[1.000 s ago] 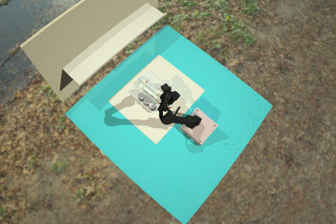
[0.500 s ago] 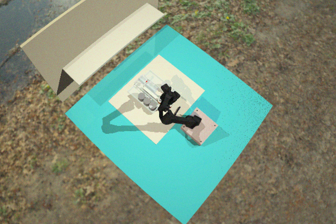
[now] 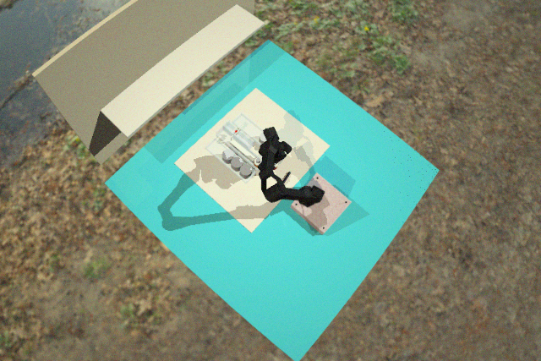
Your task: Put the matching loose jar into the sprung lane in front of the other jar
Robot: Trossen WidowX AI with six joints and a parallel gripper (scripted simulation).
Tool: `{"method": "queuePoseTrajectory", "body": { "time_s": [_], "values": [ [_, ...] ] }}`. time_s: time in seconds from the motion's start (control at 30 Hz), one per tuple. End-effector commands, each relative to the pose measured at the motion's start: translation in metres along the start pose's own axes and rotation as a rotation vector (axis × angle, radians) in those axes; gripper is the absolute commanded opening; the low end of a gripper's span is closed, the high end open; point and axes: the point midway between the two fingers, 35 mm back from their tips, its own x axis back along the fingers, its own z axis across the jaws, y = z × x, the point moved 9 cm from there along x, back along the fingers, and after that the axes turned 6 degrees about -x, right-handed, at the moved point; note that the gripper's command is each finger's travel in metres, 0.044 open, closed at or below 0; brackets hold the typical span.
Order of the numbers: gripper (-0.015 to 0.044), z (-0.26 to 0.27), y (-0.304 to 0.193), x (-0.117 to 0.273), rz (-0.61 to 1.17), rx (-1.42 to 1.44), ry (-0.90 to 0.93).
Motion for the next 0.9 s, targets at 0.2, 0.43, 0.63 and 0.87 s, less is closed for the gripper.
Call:
{"method": "queuePoseTrajectory", "body": {
  "time_s": [0.2, 0.43, 0.63, 0.87],
  "values": [
    [0.0000, 0.003, -0.005, 0.039, -0.004, 0.008, -0.001],
    [0.0000, 0.012, 0.011, 0.016, -0.006, 0.009, -0.005],
    [0.0000, 0.024, 0.025, -0.009, -0.006, 0.012, 0.001],
    [0.0000, 0.025, 0.027, -0.016, -0.006, 0.012, 0.002]
  ]
}}
